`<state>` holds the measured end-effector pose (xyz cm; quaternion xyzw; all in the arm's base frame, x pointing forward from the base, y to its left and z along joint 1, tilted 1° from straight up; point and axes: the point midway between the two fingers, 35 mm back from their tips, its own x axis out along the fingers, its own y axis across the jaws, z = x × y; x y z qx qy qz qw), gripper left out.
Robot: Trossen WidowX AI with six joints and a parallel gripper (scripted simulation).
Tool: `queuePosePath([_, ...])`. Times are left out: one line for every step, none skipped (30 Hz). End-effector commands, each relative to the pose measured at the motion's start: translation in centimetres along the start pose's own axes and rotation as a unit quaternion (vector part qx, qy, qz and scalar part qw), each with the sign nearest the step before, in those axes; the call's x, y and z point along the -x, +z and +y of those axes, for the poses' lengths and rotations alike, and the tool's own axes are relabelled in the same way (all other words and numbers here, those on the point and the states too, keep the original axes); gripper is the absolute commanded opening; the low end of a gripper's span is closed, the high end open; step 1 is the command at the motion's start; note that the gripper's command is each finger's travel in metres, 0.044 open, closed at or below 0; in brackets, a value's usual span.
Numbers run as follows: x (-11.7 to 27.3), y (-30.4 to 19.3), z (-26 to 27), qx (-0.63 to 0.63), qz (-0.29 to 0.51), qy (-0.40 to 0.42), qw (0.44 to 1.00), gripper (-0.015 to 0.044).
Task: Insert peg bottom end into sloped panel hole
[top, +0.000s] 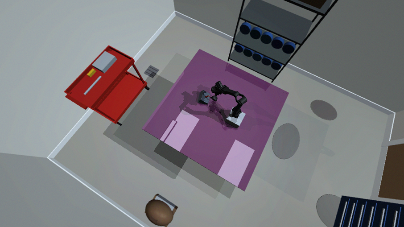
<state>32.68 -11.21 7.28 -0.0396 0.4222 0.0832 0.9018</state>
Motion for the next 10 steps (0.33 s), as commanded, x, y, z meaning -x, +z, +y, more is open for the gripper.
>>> queuePosePath([0.6,0.1,0.0,0.002,-0.002,0.001,1.0,0.044])
queuePosePath([0.8,0.1,0.0,0.002,-0.002,0.001,1.0,0.044])
queuePosePath([0.9,0.0,0.0,0.002,-0.002,0.001,1.0,0.044])
queuePosePath([0.9,0.0,0.0,0.002,-0.002,0.001,1.0,0.044])
queuePosePath([1.0,0.0,0.0,0.002,-0.002,0.001,1.0,0.044])
queuePosePath([1.1,0.0,0.0,0.002,-0.002,0.001,1.0,0.044])
queuePosePath([1.3,0.0,0.0,0.002,-0.002,0.001,1.0,0.044])
queuePosePath([1.4,0.0,0.0,0.002,-0.002,0.001,1.0,0.044])
queuePosePath([1.6,0.0,0.0,0.002,-0.002,0.001,1.0,0.044])
queuePosePath([1.7,0.0,0.0,0.002,-0.002,0.001,1.0,0.044])
